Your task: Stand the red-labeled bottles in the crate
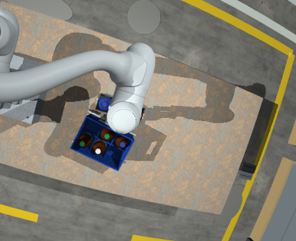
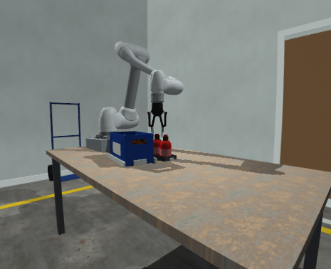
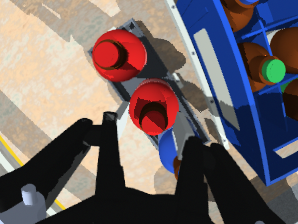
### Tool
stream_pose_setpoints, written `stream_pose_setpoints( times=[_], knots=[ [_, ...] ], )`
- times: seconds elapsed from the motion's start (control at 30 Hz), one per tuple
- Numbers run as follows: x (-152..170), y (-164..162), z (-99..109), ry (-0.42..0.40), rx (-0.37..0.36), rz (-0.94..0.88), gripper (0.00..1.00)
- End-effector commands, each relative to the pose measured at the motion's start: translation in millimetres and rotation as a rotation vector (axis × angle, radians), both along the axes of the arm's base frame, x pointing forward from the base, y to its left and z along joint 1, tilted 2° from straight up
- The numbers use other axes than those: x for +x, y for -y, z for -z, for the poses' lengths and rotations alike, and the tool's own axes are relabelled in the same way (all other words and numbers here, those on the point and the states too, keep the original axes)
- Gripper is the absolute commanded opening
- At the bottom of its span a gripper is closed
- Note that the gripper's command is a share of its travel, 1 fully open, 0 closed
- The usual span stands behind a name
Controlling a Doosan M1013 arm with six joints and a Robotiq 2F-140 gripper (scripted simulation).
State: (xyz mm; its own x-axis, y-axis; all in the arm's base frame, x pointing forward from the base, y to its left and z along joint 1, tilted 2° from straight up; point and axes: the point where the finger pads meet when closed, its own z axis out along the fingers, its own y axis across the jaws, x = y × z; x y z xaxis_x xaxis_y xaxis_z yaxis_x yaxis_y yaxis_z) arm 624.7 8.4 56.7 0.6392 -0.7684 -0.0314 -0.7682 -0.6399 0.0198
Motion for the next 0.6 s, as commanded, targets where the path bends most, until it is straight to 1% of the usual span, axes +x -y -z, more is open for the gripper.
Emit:
stream_pose_setpoints(
  times=[0.0, 0.17, 0.2, 0.57],
  knots=[
    [0.0, 0.0, -0.1, 0.0, 0.0, 0.0, 0.38],
    [0.0, 0.0, -0.1, 0.0, 0.0, 0.0, 0.38],
    [0.0, 0.0, -0.1, 0.0, 0.0, 0.0, 0.0],
    [0.0, 0.0, -0.1, 0.0, 0.0, 0.0, 0.0]
  ],
)
